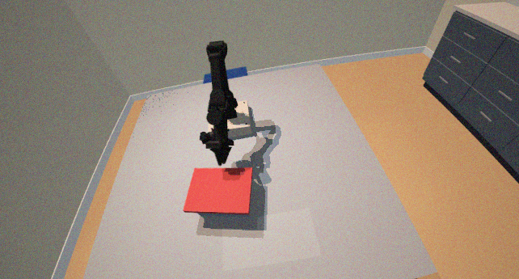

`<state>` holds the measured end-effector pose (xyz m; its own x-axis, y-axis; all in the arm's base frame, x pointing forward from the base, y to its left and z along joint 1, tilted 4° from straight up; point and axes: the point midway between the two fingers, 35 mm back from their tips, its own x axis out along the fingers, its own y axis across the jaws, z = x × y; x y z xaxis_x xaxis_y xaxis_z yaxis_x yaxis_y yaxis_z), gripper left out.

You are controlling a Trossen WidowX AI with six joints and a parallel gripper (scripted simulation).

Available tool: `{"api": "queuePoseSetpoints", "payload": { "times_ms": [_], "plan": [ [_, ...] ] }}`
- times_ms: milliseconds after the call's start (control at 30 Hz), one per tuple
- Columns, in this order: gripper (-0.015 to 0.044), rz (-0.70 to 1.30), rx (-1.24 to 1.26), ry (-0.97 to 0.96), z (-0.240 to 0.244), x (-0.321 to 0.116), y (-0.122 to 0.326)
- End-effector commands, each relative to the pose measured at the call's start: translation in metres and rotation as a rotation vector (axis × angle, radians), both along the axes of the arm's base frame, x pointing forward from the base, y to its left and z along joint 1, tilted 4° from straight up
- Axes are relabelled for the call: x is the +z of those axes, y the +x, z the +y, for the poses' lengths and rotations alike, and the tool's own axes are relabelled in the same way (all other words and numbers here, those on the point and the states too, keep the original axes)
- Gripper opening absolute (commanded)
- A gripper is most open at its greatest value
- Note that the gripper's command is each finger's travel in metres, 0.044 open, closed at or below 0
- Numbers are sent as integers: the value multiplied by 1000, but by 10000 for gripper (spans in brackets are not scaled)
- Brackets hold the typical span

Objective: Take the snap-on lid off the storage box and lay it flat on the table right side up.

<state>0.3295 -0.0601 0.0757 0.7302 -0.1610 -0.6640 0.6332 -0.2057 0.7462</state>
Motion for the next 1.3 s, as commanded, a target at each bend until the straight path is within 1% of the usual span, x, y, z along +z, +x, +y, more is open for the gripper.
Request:
{"api": "queuePoseSetpoints", "payload": {
  "times_ms": [0, 600, 700, 1033, 1133, 1167, 1267],
  "plan": [
    [235, -1, 0, 1, -1, -5, 5],
    [235, -3, -1, 2, -5, -25, 23],
    [156, -3, -1, 2, -5, -25, 23],
    [90, -3, -1, 2, -5, -25, 23],
    [11, -3, -1, 2, -5, -25, 23],
    [0, -3, -1, 2, -5, -25, 23],
    [0, -1, -4, 2, -5, -24, 22]
  ]
}}
